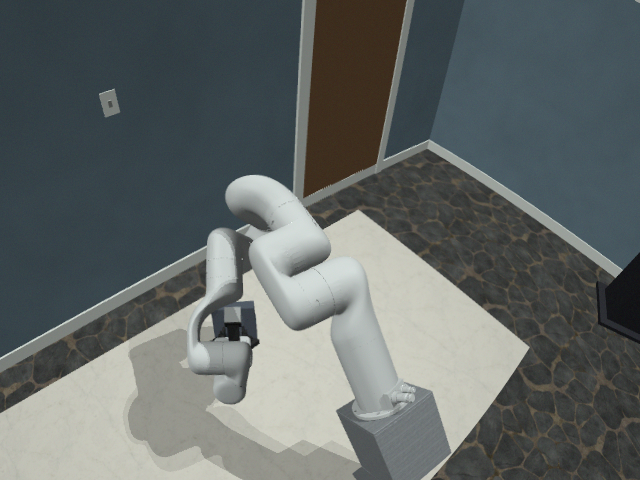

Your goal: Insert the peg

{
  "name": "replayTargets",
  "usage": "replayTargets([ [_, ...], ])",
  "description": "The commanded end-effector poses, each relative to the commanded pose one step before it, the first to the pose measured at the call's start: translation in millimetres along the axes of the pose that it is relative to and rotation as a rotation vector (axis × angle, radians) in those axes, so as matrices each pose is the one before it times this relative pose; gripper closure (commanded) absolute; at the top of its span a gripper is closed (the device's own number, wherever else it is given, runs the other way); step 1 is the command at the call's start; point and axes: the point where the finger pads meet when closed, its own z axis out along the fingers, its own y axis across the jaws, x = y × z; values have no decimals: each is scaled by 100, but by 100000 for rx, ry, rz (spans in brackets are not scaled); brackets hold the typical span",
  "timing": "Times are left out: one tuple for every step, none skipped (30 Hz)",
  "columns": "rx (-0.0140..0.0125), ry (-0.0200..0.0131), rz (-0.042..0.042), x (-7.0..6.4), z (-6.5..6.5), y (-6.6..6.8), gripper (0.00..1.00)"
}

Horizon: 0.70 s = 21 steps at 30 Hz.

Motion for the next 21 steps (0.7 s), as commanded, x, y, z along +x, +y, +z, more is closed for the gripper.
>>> replayTargets([
  [244, -79, 127, 32, -82, -89, 24],
  [0, 0, 0, 0, 0, 0, 17],
  [0, 0, 0, 0, 0, 0, 9],
  [0, 0, 0, 0, 0, 0, 2],
  [0, 0, 0, 0, 0, 0, 0],
  [0, 0, 0, 0, 0, 0, 0],
  [0, 0, 0, 0, 0, 0, 0],
  [-17, -7, 23, -8, -55, -4, 0],
  [-33, -13, 45, -15, -110, -8, 0],
  [-48, -19, 65, -22, -166, -11, 0],
  [-61, -25, 82, -27, -221, -14, 0],
  [-72, -29, 96, -32, -277, -16, 0],
  [0, 0, 0, 0, 0, 0, 0],
  [0, 0, 0, 0, 0, 0, 0],
  [-78, -31, 101, -35, -318, -16, 0],
  [-74, -30, 95, -33, -331, -14, 0],
  [-68, -28, 85, -30, -332, -12, 0],
  [-61, -25, 74, -27, -333, -10, 0],
  [-54, -22, 64, -23, -333, -8, 0],
  [-47, -20, 54, -20, -333, -6, 0],
  [-40, -17, 44, -17, -333, -4, 0],
])
